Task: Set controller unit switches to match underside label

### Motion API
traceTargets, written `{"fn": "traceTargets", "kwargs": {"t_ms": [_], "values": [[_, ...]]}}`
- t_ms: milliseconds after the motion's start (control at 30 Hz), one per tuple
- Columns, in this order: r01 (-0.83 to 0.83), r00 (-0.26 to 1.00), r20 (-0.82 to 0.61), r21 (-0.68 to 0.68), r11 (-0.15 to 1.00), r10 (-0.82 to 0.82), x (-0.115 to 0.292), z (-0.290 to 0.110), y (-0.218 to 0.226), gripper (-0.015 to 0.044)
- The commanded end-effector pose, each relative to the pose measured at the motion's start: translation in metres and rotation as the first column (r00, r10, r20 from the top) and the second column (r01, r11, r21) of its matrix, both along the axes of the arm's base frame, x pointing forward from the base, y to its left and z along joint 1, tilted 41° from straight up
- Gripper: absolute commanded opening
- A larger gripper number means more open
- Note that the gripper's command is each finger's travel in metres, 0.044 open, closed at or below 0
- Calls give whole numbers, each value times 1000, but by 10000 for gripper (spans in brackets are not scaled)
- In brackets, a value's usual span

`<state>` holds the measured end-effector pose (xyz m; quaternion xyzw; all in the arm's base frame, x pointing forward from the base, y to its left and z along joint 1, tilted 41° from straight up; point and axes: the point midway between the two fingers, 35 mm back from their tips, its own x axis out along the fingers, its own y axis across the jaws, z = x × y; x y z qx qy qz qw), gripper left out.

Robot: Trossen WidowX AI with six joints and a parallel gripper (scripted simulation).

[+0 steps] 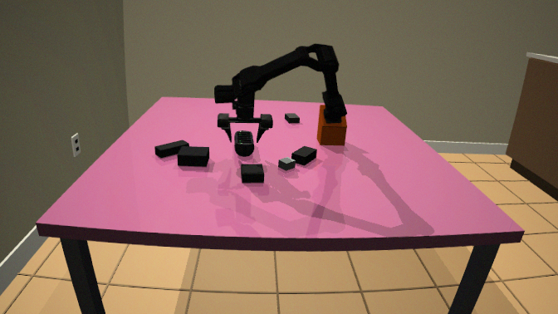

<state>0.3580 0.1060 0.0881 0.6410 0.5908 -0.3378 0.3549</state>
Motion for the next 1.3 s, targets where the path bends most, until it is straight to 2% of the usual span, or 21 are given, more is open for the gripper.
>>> {"fn": "traceTargets", "kwargs": {"t_ms": [0, 267, 400, 467, 1267], "values": [[4, 1000, -4, -3, 1000, -4, 0, -7, 4, 440], [3, 1000, -4, -2, 1000, -3, 0, -15, 11, 440], [3, 1000, -4, -2, 1000, -3, 0, -15, 11, 335], [3, 1000, -4, -2, 1000, -3, 0, -15, 11, 325], [3, 1000, -4, -1, 1000, -3, -1, -11, 4, 336]]}}
